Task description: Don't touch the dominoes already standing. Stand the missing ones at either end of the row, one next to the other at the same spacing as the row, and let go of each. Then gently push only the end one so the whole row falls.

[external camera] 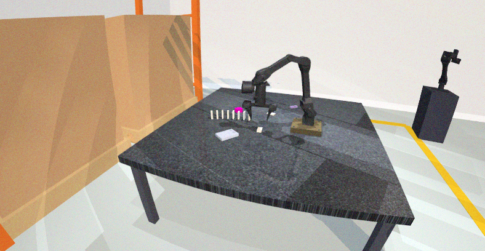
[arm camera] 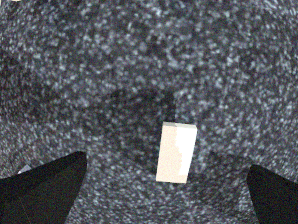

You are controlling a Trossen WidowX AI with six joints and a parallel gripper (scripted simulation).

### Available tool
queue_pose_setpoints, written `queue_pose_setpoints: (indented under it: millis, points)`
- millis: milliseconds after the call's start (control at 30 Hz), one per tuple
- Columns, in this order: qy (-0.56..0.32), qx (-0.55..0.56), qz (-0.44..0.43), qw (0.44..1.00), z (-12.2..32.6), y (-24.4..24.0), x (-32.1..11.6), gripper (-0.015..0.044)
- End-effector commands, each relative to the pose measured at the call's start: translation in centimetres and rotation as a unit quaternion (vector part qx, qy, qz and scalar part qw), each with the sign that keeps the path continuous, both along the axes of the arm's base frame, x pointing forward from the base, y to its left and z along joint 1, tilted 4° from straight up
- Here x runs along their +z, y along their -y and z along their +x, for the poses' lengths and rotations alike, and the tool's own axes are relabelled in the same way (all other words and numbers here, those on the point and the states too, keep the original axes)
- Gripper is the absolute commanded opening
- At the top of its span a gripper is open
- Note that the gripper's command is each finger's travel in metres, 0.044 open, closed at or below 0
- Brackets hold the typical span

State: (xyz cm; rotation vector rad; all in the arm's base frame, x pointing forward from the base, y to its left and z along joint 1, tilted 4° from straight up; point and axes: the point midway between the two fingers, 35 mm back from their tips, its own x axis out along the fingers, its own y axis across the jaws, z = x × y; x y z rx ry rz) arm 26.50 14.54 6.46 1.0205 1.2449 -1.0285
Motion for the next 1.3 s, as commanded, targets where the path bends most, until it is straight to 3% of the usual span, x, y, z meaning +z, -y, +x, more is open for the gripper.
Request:
queue_pose_setpoints:
  millis: [0, 700, 1100, 1267]
  points:
    - [-0.008, -0.003, -0.003, 1.0, -0.3, 0.3, -3.5, 0.044]
    - [-0.009, -0.003, -0.003, 1.0, -0.5, 0.3, -5.6, 0.044]
    - [-0.009, -0.003, -0.003, 1.0, -0.5, 0.3, -5.6, 0.0125]
    - [-0.009, -0.003, -0.003, 1.0, -0.5, 0.3, -5.6, 0.0107]
